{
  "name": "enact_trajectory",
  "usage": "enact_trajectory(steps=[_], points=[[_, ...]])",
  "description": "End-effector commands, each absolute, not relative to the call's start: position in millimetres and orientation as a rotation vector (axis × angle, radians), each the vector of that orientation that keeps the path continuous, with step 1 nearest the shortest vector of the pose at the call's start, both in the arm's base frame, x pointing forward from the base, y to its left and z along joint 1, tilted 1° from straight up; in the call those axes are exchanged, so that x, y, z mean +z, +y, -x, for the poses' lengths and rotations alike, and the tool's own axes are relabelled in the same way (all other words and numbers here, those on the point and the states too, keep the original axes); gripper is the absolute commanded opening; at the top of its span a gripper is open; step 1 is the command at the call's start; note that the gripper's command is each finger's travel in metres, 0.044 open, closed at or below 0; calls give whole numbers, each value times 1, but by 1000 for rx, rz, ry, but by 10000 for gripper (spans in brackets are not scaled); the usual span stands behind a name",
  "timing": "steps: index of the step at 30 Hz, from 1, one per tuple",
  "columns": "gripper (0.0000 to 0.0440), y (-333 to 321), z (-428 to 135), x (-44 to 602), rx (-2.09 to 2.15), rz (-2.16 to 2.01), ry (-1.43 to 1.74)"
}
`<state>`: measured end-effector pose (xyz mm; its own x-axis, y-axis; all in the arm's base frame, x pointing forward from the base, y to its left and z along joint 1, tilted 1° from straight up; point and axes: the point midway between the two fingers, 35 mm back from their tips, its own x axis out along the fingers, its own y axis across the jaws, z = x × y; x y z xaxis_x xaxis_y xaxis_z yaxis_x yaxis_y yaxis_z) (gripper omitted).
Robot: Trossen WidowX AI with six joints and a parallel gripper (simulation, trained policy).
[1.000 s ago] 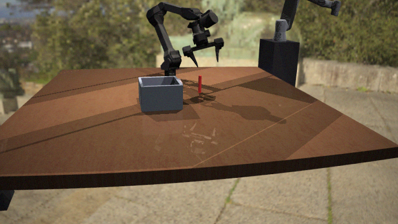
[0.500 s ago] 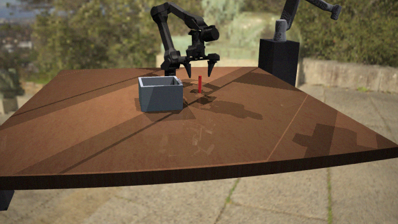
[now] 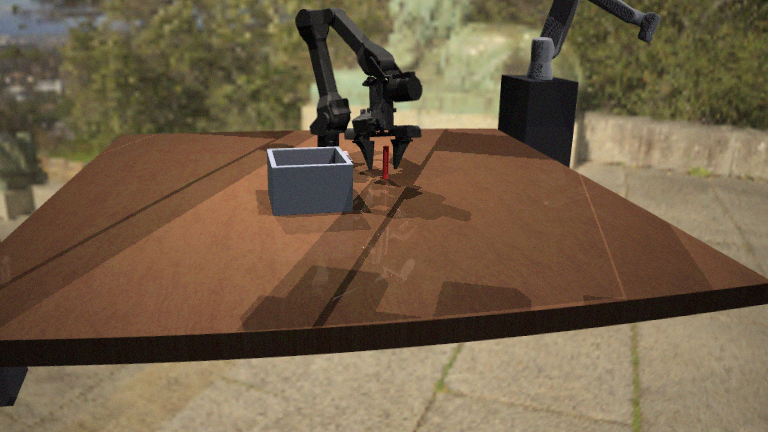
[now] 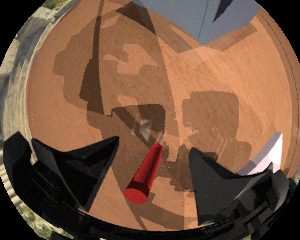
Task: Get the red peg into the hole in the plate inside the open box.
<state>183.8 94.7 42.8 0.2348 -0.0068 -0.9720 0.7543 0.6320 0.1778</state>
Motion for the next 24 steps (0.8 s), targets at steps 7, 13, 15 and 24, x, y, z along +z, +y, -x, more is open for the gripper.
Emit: enact_trajectory(steps=[7, 13, 15, 24], points=[[95, 96, -179, 35, -637, -797, 1302], [0, 92, -184, 40, -636, -798, 1300], [0, 89, -188, 46, -627, -783, 1277], [0, 73, -204, 80, -599, -708, 1194]])
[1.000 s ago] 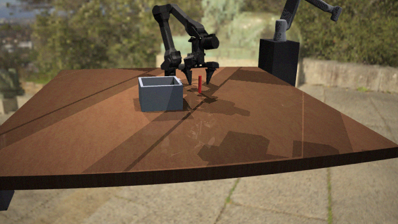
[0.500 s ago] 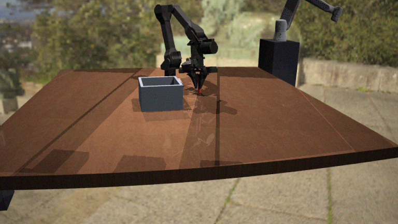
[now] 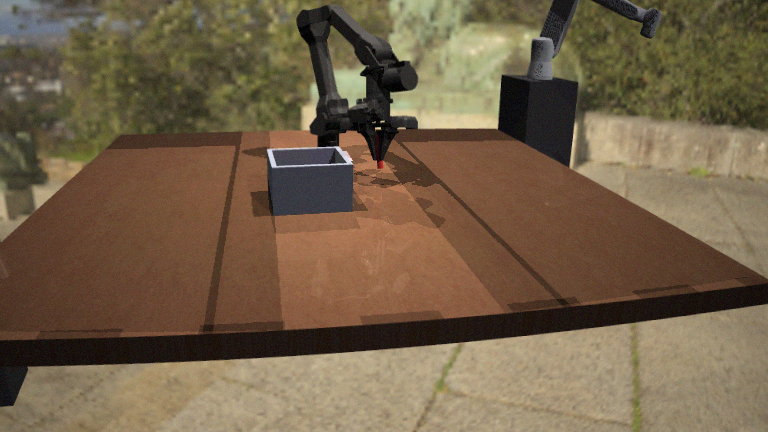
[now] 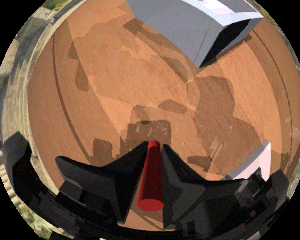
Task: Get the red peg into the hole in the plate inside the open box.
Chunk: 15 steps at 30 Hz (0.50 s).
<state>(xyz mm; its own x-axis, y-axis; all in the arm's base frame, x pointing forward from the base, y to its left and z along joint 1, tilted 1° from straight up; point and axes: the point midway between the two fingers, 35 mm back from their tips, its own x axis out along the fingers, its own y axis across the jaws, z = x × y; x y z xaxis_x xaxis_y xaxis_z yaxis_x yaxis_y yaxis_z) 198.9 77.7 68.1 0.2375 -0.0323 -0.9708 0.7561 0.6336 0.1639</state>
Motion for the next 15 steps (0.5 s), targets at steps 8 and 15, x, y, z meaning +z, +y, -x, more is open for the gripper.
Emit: enact_trajectory(steps=[8, 15], points=[[0, 55, -220, 113, -601, -670, 1125], [0, 32, -237, 134, -633, -658, 1075]])
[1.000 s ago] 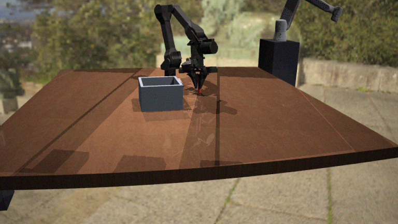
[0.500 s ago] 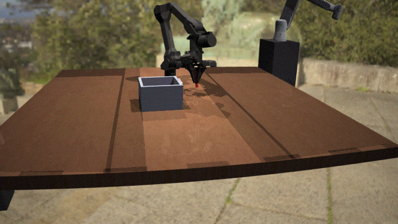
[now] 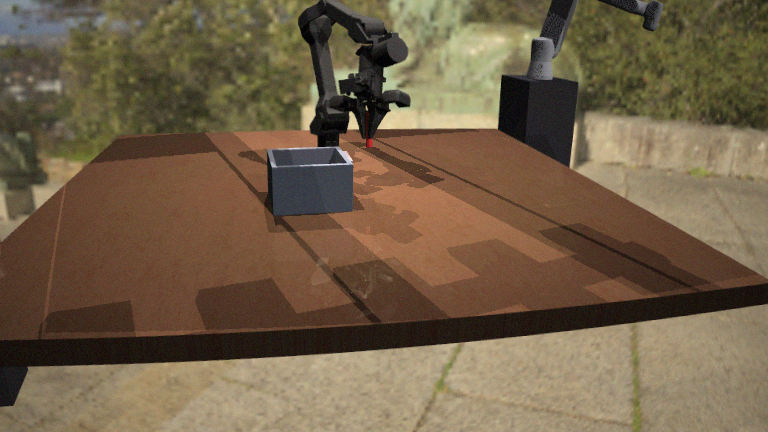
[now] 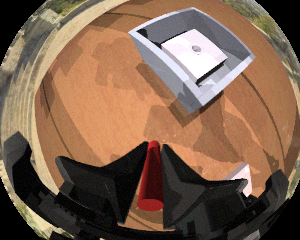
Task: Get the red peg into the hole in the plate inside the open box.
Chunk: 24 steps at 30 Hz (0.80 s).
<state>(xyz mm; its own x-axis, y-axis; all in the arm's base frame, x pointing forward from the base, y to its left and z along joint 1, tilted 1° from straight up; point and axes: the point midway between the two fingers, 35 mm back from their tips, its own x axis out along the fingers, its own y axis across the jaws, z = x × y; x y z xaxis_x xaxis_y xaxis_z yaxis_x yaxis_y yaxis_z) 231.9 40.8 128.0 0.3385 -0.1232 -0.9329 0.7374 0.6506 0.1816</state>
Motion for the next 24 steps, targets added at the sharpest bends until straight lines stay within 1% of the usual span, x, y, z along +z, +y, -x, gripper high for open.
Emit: enact_trajectory(steps=[1, 12, 24], points=[[0, 28, -239, 135, -640, -659, 1070], [0, -13, -259, 144, -719, -678, 1018], [0, -52, -278, 140, -794, -708, 970]])
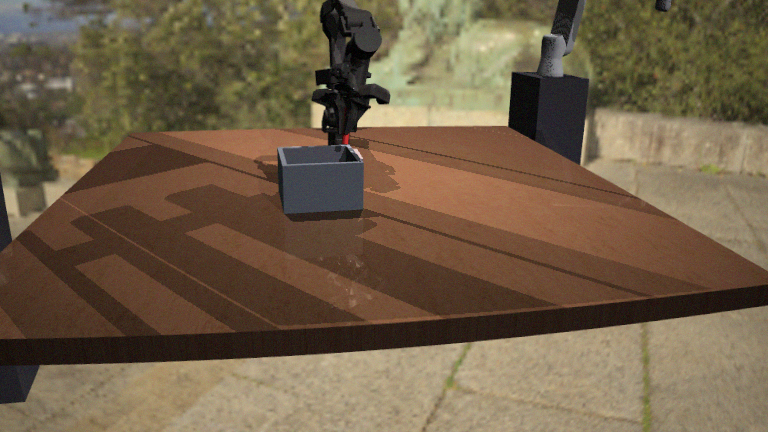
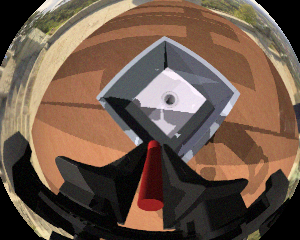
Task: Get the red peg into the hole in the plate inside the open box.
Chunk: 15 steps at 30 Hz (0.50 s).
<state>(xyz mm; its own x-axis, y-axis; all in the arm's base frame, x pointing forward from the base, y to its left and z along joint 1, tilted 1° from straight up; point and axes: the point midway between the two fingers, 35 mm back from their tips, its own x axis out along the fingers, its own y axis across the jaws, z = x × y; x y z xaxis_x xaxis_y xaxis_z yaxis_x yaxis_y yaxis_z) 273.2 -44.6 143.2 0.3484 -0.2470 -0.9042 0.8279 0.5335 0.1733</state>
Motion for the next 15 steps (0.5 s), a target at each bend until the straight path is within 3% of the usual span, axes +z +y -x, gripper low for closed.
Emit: enact_trajectory(steps=[1, 15], points=[[0, -56, -279, 140, -800, -712, 967], [5, -92, -298, 124, -856, -761, 959]])
